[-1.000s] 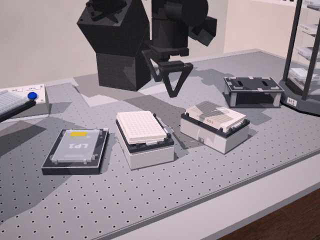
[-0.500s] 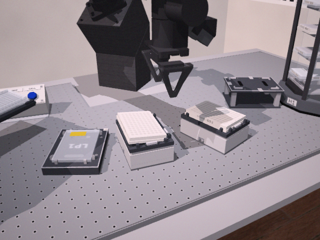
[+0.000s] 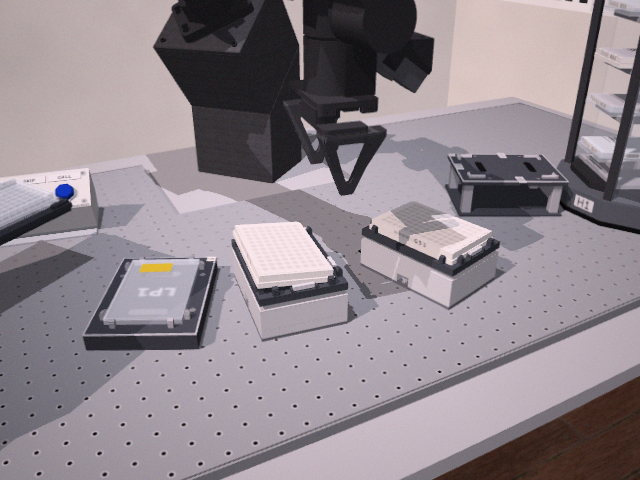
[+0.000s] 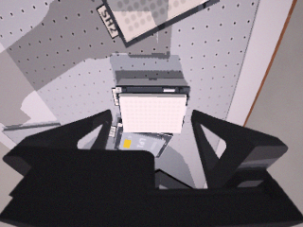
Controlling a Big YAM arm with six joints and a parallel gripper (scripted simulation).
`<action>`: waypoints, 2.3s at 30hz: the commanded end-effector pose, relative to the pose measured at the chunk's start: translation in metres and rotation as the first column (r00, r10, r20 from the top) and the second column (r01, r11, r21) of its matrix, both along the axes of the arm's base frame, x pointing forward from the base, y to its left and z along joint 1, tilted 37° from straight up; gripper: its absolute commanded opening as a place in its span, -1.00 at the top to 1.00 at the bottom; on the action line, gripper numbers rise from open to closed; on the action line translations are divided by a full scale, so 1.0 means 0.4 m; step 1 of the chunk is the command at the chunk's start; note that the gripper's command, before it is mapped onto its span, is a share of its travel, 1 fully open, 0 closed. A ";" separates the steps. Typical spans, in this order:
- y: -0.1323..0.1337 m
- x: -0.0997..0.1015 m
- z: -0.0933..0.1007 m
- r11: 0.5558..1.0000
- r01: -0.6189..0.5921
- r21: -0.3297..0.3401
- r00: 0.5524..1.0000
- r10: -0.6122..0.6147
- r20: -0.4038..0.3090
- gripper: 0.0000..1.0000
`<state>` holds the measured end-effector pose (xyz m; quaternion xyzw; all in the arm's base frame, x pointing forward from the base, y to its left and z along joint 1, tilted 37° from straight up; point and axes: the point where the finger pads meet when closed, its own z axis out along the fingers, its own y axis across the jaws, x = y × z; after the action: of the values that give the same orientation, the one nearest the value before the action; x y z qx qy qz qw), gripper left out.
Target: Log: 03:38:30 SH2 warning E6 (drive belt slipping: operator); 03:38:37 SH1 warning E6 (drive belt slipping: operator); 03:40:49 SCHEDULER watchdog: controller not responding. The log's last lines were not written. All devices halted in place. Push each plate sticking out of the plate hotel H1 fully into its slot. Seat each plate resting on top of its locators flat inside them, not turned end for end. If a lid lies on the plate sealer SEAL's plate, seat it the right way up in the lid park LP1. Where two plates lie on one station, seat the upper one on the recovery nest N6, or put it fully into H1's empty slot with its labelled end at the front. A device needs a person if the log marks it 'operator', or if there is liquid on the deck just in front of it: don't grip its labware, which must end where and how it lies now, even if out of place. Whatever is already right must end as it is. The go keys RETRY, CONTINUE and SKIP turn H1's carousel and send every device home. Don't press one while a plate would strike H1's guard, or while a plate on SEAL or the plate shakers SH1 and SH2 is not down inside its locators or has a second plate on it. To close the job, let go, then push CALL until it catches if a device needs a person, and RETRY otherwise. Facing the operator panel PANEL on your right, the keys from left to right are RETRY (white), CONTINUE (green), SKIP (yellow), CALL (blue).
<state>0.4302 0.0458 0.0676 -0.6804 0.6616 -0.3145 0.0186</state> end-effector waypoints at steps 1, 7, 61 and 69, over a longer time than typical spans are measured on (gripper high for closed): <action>0.006 0.020 0.015 1.000 -0.006 0.006 1.000 0.006 0.024 -1.00; 0.028 0.004 0.046 1.000 -0.011 0.011 0.999 0.011 0.034 -1.00; 0.211 -0.080 0.164 0.934 0.282 0.220 0.937 -0.317 0.145 -1.00; 0.258 -0.083 0.141 0.853 0.403 0.332 0.863 -0.475 0.174 -1.00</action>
<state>0.3859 0.1307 0.1144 -0.5168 0.7960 -0.3005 0.0946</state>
